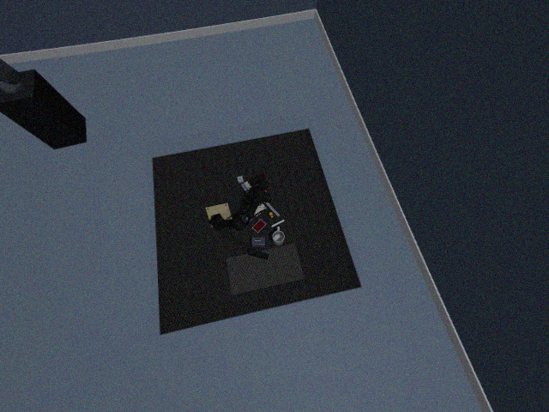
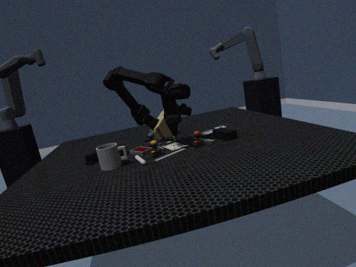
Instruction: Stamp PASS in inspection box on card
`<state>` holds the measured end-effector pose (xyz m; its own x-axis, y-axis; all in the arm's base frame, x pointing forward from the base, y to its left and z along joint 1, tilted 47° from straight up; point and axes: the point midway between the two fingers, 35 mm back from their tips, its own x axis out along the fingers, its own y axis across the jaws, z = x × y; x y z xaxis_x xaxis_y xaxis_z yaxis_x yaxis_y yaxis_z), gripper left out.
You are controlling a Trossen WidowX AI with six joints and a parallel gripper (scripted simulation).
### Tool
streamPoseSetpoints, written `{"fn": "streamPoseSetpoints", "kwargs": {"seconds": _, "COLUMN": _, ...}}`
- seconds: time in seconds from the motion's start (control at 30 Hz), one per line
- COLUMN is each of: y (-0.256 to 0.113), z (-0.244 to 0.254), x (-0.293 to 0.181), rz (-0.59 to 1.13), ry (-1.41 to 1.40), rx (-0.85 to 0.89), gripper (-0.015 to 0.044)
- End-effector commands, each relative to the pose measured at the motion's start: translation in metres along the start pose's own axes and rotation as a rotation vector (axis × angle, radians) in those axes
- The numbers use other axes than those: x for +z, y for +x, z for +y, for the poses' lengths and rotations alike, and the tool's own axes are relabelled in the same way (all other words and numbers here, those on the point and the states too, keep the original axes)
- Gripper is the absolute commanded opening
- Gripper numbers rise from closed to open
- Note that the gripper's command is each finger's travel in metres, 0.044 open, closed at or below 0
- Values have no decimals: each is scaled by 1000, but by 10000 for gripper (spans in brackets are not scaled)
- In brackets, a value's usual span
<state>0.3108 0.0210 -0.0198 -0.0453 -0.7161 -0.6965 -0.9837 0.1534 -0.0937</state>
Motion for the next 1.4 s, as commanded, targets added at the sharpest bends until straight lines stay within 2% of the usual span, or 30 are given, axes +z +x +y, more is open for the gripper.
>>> {"fn": "streamPoseSetpoints", "kwargs": {"seconds": 0.0, "y": 5, "z": 1, "x": -1, "rz": 7, "ry": -5, "rx": 3, "gripper": 0}}
{"fn": "streamPoseSetpoints", "kwargs": {"seconds": 1.37, "y": 21, "z": 2, "x": -3, "rz": 9, "ry": -5, "rx": 4, "gripper": 0}}
